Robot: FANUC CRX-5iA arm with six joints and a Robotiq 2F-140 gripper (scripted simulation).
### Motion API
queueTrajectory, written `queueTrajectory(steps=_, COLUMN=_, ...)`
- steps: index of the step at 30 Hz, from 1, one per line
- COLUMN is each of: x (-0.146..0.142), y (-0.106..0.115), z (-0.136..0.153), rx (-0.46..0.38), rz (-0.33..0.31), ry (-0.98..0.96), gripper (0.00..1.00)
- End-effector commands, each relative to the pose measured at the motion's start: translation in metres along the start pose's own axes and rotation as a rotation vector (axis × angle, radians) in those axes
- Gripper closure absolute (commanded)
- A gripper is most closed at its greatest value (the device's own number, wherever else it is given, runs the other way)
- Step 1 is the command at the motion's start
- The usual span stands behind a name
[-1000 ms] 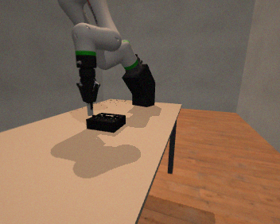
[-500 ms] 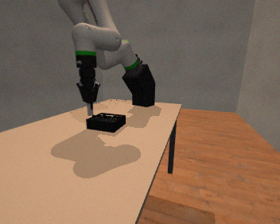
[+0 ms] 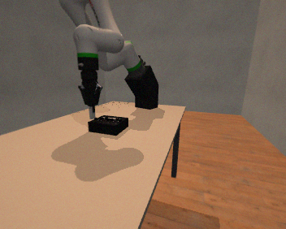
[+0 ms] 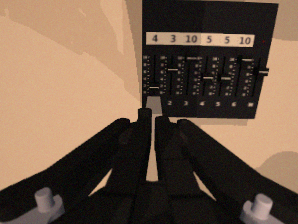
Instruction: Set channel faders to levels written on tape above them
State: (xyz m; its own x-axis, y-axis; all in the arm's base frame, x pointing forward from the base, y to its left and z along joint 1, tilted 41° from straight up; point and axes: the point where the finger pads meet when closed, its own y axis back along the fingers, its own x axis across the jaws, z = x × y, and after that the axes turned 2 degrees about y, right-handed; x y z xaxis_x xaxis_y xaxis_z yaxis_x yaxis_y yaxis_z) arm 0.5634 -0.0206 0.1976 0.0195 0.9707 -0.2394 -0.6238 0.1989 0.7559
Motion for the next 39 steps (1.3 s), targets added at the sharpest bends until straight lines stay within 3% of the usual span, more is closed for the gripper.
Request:
queueTrajectory(steps=1, x=0.0001, y=-0.0013, z=0.0002, rx=0.0, rz=0.0, ry=0.0, gripper=1.0)
queueTrajectory(steps=39, x=0.0001, y=-0.0081, z=-0.0017, rx=0.0, rz=0.0, ry=0.0, gripper=1.0)
